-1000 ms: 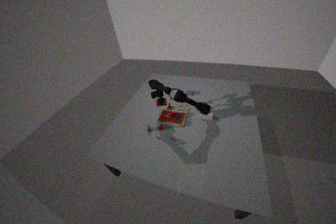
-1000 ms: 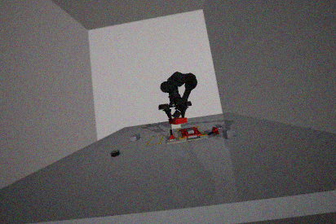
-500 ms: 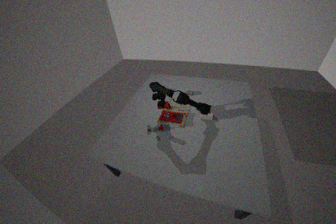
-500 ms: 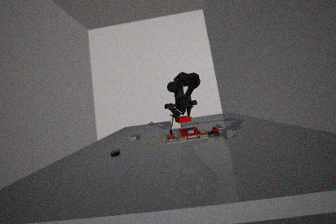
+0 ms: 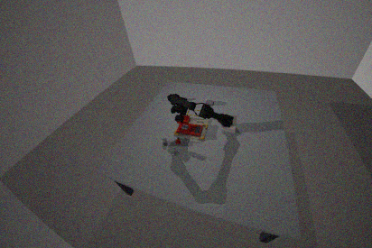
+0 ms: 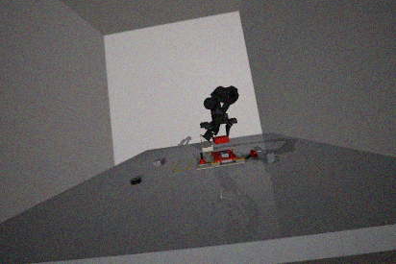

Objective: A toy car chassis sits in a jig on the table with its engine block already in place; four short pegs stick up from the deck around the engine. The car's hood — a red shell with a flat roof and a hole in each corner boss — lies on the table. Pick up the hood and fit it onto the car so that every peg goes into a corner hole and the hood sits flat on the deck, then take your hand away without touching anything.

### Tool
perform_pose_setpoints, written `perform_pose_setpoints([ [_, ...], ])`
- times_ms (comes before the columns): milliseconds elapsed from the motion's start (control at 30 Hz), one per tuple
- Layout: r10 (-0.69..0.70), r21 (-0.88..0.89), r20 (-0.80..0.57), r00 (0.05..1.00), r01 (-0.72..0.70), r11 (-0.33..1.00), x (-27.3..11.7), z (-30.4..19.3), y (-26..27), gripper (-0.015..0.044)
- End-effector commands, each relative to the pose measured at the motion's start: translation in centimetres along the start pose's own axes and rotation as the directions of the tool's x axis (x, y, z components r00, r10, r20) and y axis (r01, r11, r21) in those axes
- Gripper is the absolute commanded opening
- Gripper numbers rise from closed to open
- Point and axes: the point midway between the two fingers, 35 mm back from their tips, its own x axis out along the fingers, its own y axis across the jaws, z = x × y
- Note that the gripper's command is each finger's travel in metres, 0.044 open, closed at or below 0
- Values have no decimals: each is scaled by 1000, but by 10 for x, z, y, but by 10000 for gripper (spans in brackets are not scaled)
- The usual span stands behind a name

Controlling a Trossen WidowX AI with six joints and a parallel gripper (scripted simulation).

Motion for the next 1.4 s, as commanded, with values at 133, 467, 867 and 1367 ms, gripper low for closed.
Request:
perform_pose_setpoints([
  [133,5,53,-2,1000,-5,999,1,-8,6,0],
  [467,6,53,-1,1000,-6,999,31,-7,7,0],
  [867,7,53,-1,1000,-7,999,51,-7,9,0],
  [1367,7,53,-1,1000,-7,999,51,-7,9,0],
])
